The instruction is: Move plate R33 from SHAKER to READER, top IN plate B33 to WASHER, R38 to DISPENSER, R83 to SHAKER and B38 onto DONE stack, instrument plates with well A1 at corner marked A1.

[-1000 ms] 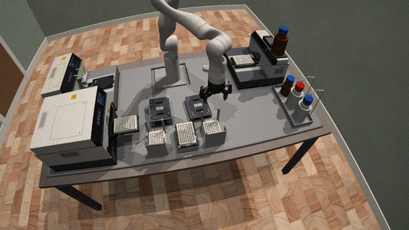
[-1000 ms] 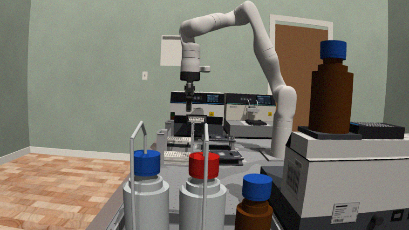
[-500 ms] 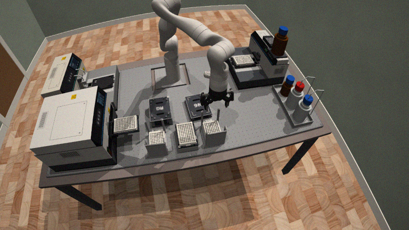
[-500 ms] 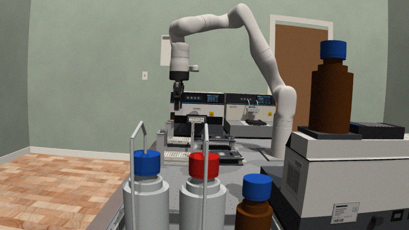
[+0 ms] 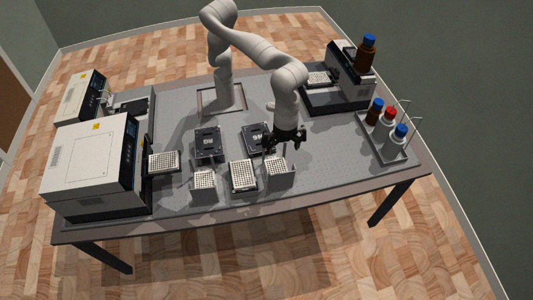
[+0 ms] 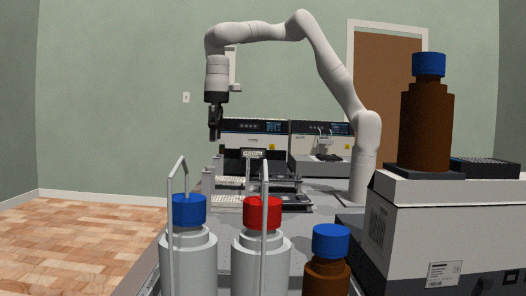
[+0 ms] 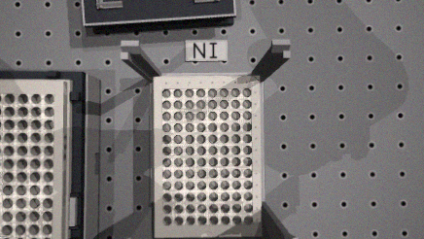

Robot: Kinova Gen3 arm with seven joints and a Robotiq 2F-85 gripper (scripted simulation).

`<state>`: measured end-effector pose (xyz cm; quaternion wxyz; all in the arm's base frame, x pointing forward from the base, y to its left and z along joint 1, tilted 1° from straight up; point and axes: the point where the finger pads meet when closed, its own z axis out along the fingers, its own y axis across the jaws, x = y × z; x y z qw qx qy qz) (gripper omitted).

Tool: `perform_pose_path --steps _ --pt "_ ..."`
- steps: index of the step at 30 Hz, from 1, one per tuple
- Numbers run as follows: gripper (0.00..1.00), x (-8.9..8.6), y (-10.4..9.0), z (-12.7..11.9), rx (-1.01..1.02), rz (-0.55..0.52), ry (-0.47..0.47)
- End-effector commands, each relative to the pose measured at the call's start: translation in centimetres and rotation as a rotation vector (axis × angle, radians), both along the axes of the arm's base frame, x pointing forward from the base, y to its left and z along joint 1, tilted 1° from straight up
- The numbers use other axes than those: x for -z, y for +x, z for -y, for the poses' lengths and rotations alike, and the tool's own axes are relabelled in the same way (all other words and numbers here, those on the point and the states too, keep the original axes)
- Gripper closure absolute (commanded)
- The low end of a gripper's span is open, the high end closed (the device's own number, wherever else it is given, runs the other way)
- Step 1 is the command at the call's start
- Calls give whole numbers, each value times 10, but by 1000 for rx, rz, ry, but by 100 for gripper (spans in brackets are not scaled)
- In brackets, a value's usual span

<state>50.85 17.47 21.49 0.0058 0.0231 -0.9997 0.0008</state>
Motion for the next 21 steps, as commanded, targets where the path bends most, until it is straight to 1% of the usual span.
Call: perform_pose_path --steps 1,4,21 --pt "0 3 14 3 -6 -2 -8" --pt "0 3 21 4 -6 -2 -8" --pt "0 2 21 1 3 0 1"
